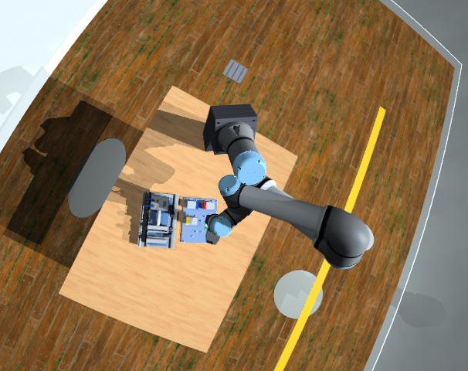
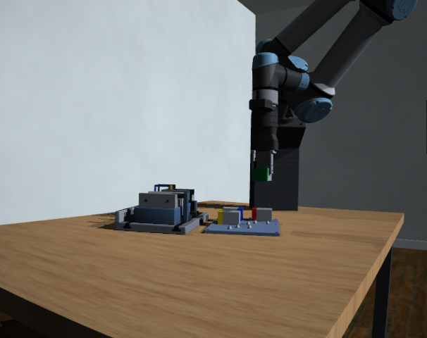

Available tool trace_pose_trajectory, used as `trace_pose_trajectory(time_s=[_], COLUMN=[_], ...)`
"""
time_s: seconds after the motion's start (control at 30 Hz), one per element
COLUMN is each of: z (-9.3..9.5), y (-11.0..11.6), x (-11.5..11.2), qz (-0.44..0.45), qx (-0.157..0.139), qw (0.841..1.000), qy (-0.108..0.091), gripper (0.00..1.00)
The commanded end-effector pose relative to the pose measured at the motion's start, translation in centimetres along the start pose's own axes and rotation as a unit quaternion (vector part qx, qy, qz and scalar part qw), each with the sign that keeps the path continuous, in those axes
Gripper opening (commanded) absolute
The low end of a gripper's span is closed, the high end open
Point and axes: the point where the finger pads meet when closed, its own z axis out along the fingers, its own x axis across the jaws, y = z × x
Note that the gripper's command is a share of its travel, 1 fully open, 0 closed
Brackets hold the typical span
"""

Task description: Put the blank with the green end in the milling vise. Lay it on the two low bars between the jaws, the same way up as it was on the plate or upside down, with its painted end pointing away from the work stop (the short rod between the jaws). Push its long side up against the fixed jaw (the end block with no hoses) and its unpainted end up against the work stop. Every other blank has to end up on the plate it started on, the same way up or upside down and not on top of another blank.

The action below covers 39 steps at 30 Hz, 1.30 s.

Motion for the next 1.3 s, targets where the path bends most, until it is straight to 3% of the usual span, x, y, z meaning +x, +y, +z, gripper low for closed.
trace_pose_trajectory(time_s=[0.0, 0.43, 0.6, 1.0, 1.17, 1.27], z=[-0.01, -0.01, -0.01, -0.01, -0.01, -0.01], y=[-0.03, -0.03, -0.03, -0.03, -0.03, -0.03], x=[0.00, 0.00, -0.01, -0.01, 0.00, 0.00], qz=[0.074, 0.097, 0.167, 0.167, 0.279, 0.279], qx=[0.000, 0.000, 0.000, 0.000, 0.001, 0.001], qw=[0.997, 0.995, 0.986, 0.986, 0.960, 0.960], qy=[0.001, 0.001, 0.002, 0.002, 0.001, 0.001], gripper=[0.00, 0.00, 0.00, 0.00, 0.00, 0.00])
